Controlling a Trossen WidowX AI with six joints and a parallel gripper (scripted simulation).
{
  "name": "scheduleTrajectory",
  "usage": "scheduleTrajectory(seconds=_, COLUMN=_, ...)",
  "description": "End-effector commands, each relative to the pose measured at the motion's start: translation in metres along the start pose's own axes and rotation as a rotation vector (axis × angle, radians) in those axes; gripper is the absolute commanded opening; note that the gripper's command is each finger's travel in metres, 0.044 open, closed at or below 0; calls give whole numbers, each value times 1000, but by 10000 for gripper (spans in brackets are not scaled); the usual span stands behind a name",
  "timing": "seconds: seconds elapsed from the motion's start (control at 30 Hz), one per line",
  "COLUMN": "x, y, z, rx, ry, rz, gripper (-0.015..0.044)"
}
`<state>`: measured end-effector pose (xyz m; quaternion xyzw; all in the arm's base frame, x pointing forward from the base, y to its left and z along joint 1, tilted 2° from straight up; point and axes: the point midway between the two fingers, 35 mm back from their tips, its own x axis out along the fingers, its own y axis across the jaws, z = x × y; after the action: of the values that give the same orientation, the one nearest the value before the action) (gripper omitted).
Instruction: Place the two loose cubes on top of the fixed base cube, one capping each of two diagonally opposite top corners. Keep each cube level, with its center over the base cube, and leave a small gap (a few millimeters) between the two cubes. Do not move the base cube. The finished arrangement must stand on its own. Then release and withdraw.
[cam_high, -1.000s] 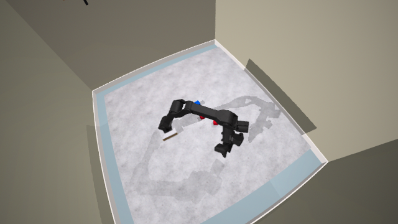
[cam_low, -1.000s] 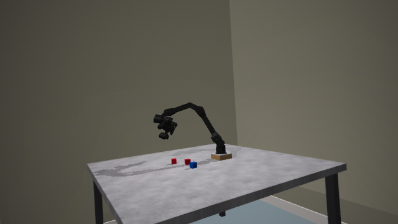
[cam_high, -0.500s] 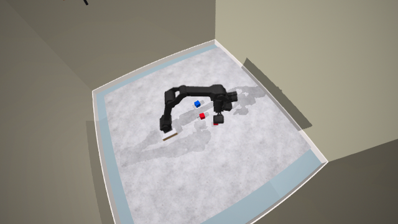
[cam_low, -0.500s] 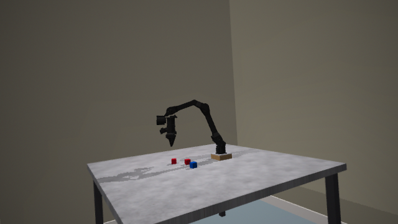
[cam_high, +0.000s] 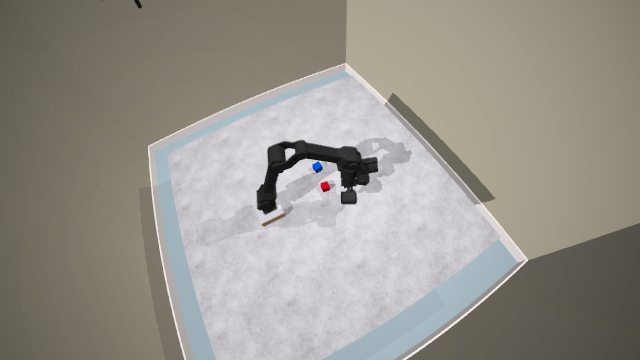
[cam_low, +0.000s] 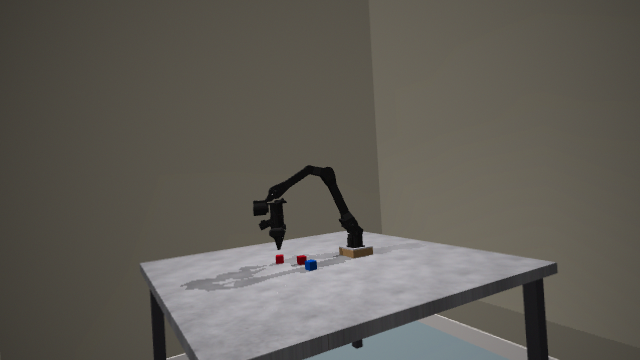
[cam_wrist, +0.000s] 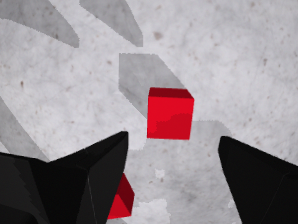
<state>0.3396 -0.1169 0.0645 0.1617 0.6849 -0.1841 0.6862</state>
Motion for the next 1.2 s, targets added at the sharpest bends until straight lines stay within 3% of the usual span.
scheduleTrajectory(seconds=0.0, x=4, y=1, z=0, rx=-3, ry=-8, rz=6, gripper=265)
scheduleTrajectory(seconds=1.03, x=49, y=1, z=1, rx=-3, ry=-8, rz=5, gripper=265)
scheduleTrajectory(seconds=1.17, x=49, y=1, z=1, rx=-3, ry=-8, rz=5, gripper=160)
